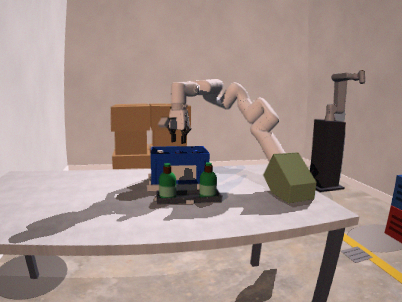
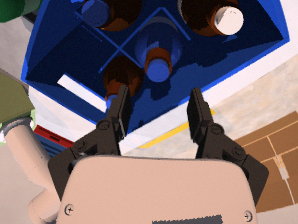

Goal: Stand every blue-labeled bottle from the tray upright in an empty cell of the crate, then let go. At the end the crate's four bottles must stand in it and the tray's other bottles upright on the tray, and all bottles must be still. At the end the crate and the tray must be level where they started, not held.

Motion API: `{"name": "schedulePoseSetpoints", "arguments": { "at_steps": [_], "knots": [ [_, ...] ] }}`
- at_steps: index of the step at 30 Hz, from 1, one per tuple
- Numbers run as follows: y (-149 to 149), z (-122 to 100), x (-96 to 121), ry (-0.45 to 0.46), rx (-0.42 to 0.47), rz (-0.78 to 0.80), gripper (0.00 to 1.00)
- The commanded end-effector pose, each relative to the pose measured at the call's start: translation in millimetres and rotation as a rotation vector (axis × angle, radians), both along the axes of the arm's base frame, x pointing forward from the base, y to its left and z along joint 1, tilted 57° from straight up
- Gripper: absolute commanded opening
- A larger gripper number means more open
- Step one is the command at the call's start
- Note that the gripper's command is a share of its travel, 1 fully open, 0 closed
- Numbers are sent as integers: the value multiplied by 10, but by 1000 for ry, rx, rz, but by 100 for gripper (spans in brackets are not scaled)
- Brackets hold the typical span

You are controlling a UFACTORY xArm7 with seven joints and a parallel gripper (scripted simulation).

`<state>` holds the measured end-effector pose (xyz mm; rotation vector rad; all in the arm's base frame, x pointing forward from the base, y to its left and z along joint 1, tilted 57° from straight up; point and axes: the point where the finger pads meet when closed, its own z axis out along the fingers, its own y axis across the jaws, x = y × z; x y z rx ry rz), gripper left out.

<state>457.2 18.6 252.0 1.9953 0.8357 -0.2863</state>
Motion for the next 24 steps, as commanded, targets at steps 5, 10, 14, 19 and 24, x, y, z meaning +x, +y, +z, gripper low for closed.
{"name": "schedulePoseSetpoints", "arguments": {
  "at_steps": [5,10,14,19,24],
  "knots": [
    [152,94,-16,-2,1,4,65],
    [180,112,-20,-2,1,4,65],
    [202,127,-23,-2,1,4,65],
    [211,133,-25,-2,1,4,65],
    [211,133,-25,-2,1,4,0]
  ]
}}
